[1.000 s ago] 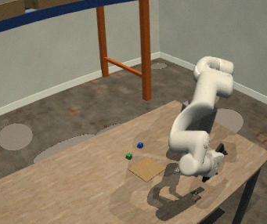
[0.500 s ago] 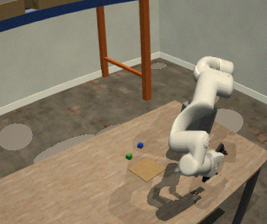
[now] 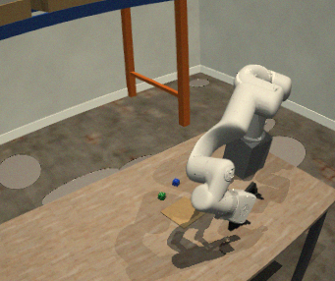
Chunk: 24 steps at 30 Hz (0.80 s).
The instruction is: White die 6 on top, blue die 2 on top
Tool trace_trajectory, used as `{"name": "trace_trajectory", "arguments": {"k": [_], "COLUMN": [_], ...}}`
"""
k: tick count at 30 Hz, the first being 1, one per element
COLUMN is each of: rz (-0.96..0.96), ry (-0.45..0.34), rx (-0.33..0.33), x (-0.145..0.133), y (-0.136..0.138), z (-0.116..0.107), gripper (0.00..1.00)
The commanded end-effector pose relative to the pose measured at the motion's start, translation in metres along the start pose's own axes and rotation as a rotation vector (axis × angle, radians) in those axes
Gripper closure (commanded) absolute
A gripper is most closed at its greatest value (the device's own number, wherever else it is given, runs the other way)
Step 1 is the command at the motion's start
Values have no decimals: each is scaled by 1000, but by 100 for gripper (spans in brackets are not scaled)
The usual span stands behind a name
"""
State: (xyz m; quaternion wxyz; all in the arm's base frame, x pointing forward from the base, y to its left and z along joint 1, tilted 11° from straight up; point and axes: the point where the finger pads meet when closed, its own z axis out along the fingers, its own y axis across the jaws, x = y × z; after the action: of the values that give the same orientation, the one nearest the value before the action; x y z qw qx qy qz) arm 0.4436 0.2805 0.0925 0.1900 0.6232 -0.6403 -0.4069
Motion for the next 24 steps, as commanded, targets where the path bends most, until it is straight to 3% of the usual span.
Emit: {"name": "trace_trajectory", "arguments": {"k": [1,4,6,8,9,10,11,13,14,15,16,18,19,21,22,23,24], "rz": [-33,-34,-48,-48,-53,-54,-57,-57,-58,-58,-58,-58,-55,-55,-51,-51,-45], "ry": [-115,-122,-182,-182,-204,-206,-221,-223,-233,-233,-235,-235,-231,-231,-220,-220,-202], "rx": [131,141,247,249,304,309,365,371,435,435,498,498,559,559,616,616,669], "x": [45,50,101,102,129,132,160,164,198,198,232,233,268,268,303,303,334], "y": [-34,-37,-59,-59,-68,-69,-75,-76,-81,-81,-84,-84,-84,-84,-81,-81,-77], "z": [-23,-24,-38,-38,-43,-43,-47,-47,-49,-49,-49,-49,-46,-46,-42,-42,-36], "gripper": [0,0,0,0,0,0,0,0,0,0,0,0,0,0,0,0,0]}}
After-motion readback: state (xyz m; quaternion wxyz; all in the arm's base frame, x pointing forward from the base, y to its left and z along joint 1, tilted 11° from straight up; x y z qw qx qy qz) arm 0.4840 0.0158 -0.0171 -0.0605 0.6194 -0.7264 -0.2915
